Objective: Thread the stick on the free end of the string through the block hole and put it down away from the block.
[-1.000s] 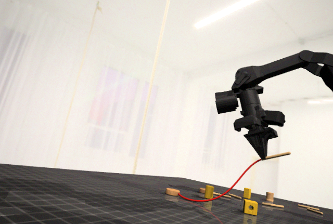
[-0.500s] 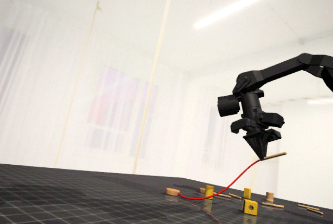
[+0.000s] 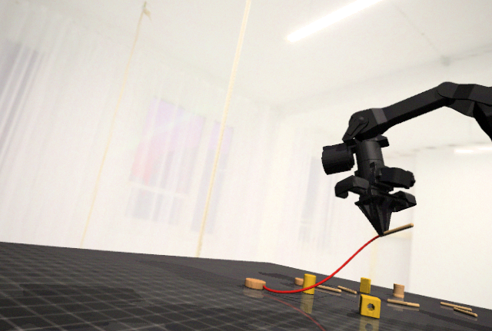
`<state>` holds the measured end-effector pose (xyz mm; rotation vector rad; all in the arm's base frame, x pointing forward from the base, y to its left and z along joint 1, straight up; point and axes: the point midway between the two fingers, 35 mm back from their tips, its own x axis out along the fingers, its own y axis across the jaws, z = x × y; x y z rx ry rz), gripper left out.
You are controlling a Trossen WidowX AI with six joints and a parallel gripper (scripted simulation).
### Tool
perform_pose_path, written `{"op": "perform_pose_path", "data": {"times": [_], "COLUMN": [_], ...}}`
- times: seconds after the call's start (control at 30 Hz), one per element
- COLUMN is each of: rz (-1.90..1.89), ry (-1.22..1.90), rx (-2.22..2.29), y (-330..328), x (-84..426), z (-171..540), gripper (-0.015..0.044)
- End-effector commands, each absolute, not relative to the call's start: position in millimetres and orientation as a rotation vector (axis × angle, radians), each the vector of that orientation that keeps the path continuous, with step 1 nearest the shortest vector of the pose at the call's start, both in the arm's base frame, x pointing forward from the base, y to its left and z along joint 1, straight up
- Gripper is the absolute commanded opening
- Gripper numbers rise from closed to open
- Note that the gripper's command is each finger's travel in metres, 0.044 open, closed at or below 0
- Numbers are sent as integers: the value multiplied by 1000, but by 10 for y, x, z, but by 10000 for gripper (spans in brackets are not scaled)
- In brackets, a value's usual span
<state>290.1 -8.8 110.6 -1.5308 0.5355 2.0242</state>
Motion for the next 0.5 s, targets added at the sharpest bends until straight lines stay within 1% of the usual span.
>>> {"op": "perform_pose_path", "data": {"times": [0.0,0.47], "rz": [1979,1840], "ry": [570,675], "rx": [-1498,-1395], "y": [-154,-409], "x": [2943,3036], "z": [1101,1108], "gripper": [0,0]}}
